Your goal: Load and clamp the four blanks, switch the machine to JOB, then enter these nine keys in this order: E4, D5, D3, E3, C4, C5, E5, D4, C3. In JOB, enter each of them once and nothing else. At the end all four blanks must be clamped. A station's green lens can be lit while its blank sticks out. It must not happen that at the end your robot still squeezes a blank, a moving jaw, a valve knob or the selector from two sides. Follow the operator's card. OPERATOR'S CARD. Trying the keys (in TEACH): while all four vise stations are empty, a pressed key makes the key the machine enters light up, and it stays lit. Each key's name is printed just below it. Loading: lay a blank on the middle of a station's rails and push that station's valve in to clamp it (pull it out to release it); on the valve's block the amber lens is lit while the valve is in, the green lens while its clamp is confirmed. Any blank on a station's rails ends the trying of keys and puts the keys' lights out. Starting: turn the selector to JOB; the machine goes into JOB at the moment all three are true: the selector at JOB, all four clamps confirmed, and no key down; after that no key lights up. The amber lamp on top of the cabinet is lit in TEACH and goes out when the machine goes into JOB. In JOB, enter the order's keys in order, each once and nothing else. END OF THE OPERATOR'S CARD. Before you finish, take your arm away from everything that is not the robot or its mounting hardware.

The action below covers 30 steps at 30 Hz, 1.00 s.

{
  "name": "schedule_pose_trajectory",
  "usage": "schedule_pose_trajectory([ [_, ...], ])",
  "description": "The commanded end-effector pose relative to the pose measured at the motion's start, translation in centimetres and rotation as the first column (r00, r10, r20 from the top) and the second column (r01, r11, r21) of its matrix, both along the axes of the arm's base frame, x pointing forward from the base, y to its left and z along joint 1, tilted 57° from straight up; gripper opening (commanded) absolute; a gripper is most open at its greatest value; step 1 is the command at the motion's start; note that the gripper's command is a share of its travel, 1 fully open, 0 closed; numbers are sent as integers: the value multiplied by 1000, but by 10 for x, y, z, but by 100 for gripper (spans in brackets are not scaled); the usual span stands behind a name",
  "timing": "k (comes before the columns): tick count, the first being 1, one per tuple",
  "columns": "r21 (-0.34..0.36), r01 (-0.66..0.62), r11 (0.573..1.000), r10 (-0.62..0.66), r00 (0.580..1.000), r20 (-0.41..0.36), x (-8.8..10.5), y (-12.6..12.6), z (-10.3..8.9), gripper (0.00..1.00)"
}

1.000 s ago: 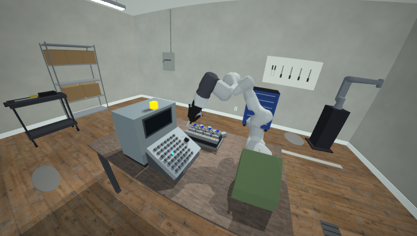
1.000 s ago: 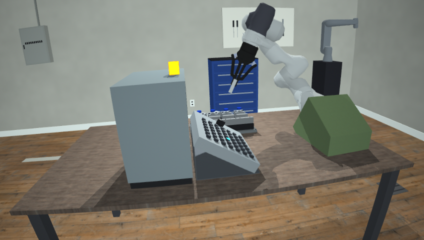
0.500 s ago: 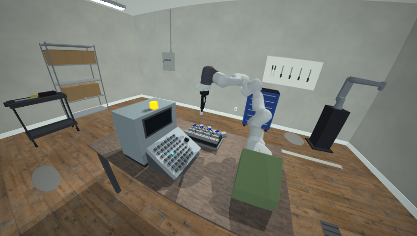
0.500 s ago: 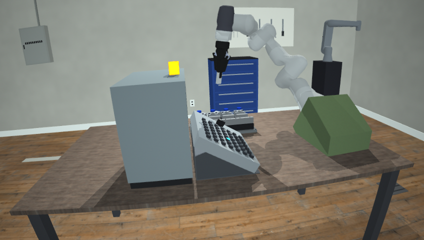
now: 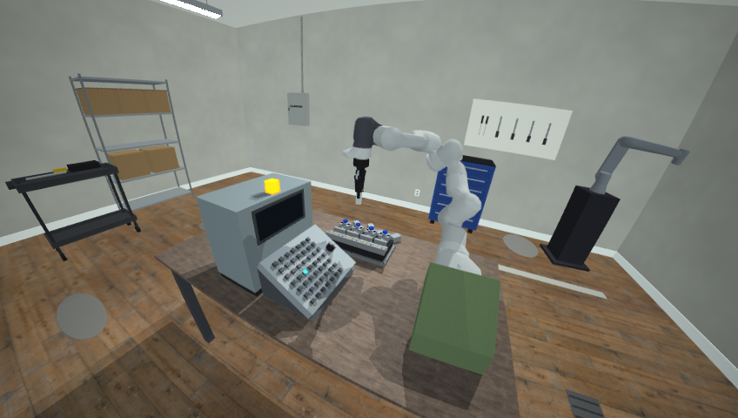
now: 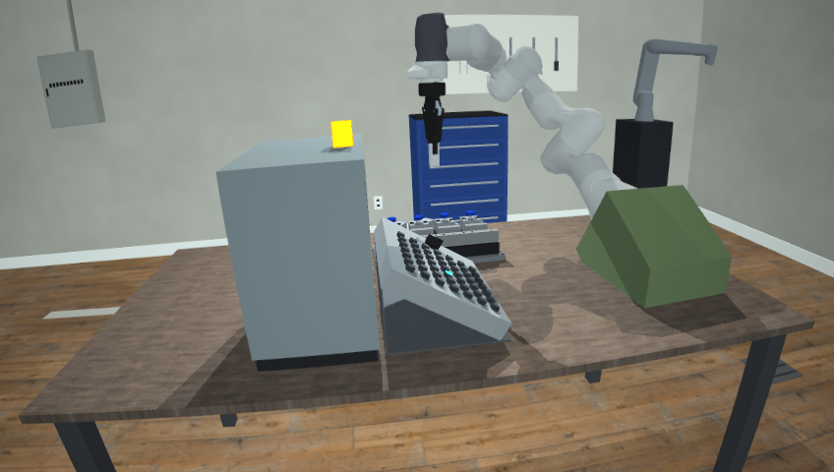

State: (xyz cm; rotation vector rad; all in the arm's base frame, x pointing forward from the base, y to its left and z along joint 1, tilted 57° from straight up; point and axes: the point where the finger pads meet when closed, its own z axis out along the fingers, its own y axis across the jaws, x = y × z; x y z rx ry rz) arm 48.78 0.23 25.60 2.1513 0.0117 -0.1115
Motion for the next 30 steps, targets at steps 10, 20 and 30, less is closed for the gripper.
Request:
schedule_pose_trajectory([
  [10,-8,86,996,-84,990,116,-3,1,-2,0],
  [20,-5,1,1000,-1,1000,-6,-22,-42,45,0],
  [30,26,-119,993,122,968,-218,-104,-147,127,0],
])
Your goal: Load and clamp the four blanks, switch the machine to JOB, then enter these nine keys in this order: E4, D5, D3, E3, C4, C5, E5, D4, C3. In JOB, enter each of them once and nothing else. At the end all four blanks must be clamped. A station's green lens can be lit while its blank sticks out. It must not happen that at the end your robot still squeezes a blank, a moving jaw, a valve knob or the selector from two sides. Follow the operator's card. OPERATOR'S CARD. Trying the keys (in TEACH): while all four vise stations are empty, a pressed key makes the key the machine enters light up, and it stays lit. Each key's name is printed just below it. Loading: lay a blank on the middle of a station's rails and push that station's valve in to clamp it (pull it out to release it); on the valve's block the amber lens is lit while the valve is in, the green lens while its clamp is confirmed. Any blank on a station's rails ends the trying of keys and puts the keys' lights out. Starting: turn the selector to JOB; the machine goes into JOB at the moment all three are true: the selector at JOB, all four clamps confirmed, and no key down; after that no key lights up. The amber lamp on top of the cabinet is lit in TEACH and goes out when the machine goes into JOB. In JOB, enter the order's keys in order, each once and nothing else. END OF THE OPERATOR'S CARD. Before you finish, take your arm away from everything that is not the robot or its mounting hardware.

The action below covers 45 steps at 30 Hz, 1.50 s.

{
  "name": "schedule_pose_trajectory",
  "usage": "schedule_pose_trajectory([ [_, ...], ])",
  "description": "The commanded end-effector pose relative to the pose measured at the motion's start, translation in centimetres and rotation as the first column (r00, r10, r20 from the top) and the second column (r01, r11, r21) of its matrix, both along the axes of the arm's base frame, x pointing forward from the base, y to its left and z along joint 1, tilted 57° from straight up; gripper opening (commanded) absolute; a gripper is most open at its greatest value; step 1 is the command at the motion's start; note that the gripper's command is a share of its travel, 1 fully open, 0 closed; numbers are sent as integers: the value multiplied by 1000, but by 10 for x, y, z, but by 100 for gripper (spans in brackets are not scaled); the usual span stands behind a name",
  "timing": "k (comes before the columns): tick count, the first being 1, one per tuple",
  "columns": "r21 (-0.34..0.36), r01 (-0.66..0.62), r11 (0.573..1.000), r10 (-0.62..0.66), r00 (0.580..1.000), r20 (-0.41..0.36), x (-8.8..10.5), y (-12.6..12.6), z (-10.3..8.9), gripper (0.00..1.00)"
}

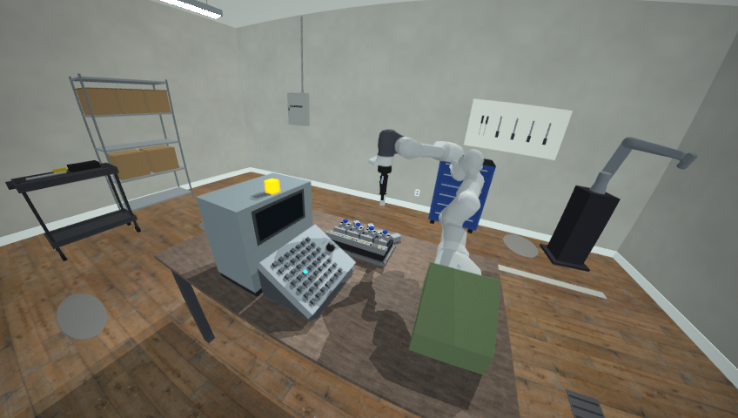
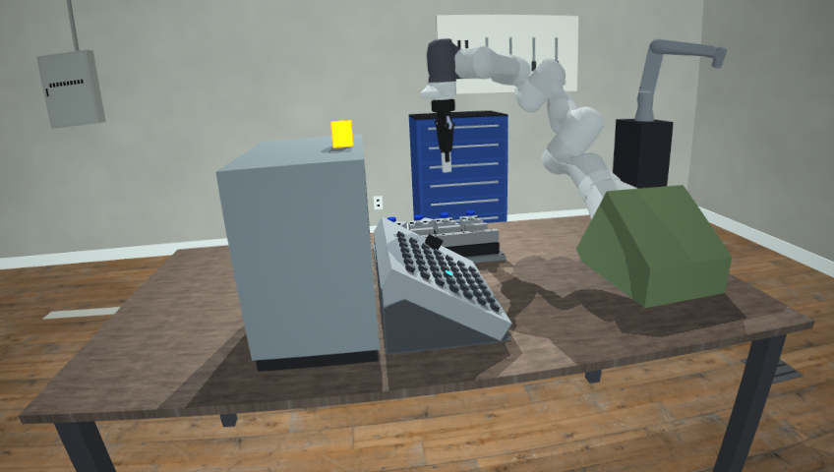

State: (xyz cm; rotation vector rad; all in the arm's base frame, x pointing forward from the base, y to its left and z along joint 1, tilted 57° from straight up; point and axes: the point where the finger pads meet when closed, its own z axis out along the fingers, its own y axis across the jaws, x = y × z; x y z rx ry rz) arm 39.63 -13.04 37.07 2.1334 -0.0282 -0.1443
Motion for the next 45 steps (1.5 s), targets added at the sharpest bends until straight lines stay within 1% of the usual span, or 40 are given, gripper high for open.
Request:
schedule_pose_trajectory([
  [1,55,-160,986,168,962,-215,-12,-14,12,40],
  [4,70,-189,980,200,947,-252,-12,-14,12,40],
  [6,70,-189,980,200,947,-252,-12,-14,12,40],
  [7,89,-223,971,240,923,-300,-12,-14,12,40],
  [8,97,-235,967,254,914,-317,-12,-14,12,40],
  [45,97,-235,967,254,914,-317,-12,-18,10,40],
])
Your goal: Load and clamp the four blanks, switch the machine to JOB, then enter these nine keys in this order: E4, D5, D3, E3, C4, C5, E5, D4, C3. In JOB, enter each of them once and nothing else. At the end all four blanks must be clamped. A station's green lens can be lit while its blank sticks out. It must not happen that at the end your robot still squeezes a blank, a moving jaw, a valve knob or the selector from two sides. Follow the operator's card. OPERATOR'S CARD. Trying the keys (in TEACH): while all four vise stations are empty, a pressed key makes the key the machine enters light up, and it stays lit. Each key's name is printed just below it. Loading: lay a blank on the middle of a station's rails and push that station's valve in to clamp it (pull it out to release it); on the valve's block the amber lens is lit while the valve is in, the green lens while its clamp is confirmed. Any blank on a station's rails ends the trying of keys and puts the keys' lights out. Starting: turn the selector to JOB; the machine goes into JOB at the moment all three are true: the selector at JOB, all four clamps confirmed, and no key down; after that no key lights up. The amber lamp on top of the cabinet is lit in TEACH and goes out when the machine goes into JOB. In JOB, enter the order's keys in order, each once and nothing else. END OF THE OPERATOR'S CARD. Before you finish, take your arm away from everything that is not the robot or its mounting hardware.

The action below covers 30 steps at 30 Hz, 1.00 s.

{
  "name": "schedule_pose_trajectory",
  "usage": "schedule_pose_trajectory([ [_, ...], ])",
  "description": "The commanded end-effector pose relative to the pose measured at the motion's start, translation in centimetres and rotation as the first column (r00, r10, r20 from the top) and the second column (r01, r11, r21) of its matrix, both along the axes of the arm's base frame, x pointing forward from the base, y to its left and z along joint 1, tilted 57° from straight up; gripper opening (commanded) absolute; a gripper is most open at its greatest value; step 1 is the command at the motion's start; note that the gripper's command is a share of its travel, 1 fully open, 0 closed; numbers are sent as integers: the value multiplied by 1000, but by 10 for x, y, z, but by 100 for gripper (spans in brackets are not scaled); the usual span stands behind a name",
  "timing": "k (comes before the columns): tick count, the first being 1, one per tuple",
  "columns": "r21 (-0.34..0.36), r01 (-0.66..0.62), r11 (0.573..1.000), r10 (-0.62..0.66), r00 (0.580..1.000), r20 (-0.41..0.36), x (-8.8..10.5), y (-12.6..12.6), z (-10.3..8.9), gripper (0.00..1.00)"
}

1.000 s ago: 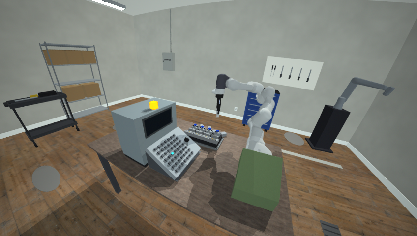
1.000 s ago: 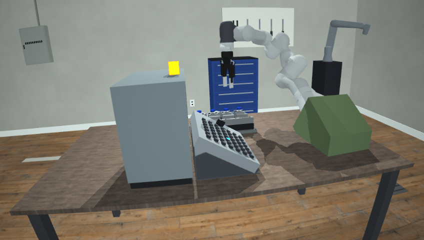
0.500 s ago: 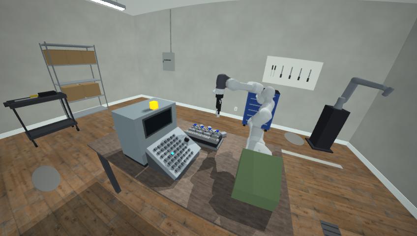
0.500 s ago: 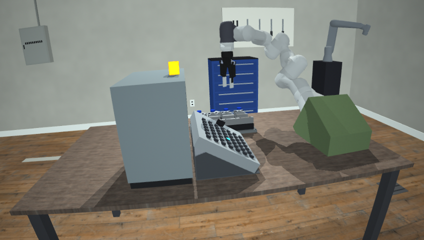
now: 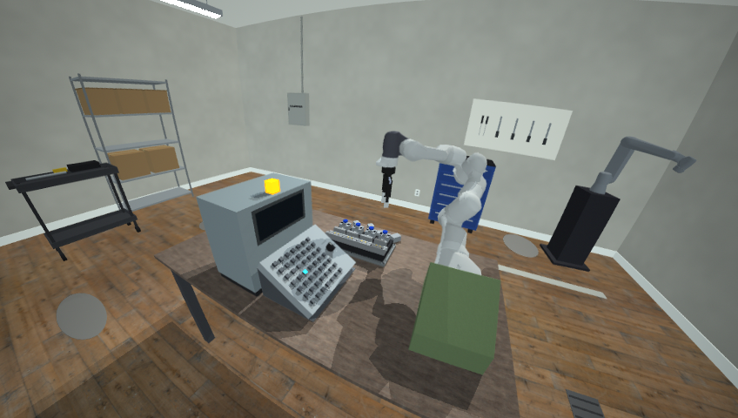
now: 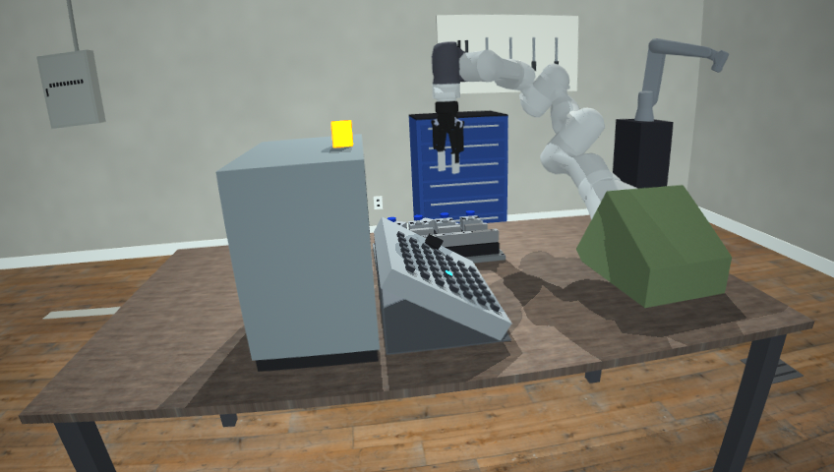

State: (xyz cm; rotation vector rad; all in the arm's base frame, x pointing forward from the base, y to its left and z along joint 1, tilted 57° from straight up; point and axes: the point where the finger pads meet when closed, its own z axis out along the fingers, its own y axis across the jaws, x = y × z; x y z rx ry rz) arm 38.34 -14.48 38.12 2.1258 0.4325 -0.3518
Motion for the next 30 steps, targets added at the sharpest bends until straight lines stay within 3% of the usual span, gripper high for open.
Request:
schedule_pose_trajectory([
  [1,0,-7,1000,7,1000,-5,0,-4,-1,40],
  [12,0,-7,1000,7,1000,-5,-2,-24,-14,40],
  [30,0,-7,1000,7,1000,-5,-9,-96,-61,40],
])
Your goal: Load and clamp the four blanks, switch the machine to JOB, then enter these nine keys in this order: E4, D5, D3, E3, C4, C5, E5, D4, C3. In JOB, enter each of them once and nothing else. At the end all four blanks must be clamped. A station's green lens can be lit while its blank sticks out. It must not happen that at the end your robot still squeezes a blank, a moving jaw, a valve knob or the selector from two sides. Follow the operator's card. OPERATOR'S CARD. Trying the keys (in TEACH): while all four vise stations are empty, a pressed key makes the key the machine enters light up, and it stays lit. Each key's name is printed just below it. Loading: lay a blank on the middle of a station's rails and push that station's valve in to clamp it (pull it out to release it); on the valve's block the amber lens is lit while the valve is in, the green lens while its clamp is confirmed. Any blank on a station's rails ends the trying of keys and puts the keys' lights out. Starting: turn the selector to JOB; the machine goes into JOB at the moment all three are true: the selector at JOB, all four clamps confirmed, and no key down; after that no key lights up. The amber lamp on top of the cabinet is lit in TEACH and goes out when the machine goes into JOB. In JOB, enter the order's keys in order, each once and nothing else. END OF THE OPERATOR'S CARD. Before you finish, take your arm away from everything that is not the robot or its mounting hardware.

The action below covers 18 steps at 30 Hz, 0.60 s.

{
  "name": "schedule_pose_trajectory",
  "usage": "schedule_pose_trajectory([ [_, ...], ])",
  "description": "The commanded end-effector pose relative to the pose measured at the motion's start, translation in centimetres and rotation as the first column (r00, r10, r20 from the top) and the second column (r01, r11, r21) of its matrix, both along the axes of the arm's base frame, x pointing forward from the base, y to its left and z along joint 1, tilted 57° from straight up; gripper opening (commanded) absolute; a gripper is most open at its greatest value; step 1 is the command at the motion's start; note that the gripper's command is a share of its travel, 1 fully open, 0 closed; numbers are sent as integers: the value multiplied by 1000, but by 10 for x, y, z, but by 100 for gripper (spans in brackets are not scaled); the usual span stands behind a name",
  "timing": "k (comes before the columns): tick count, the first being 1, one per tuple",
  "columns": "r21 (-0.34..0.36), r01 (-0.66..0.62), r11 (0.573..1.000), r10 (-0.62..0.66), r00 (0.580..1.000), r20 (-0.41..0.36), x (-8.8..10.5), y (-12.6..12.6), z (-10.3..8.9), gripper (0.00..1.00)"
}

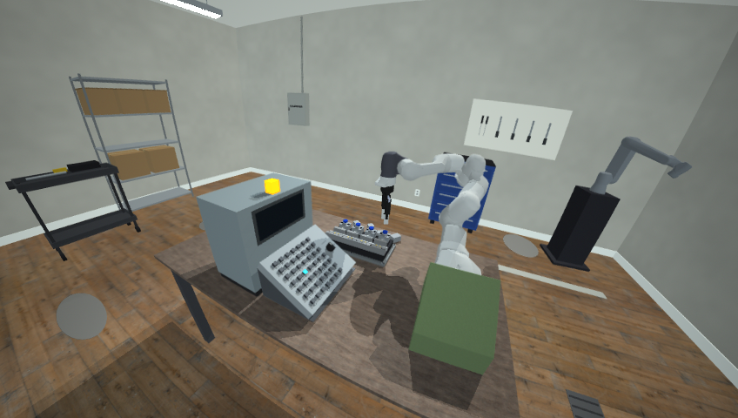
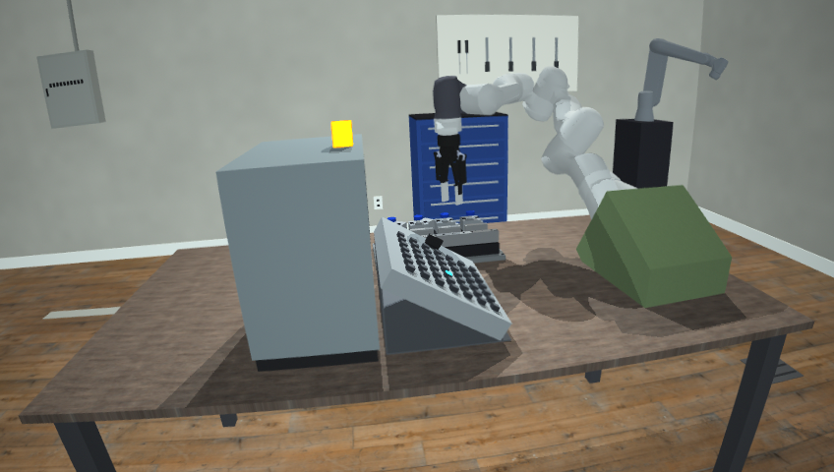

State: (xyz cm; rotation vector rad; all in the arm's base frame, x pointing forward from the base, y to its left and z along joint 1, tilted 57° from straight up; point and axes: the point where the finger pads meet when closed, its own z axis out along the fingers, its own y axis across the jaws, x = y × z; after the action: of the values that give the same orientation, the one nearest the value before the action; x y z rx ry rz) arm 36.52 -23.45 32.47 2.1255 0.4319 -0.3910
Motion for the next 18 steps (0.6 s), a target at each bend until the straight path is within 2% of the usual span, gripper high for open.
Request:
schedule_pose_trajectory([
  [1,2,-22,1000,22,999,23,9,-11,-8,40],
  [10,2,-22,1000,22,999,23,6,-43,-29,40],
  [18,2,-22,1000,22,999,23,5,-55,-36,40],
])
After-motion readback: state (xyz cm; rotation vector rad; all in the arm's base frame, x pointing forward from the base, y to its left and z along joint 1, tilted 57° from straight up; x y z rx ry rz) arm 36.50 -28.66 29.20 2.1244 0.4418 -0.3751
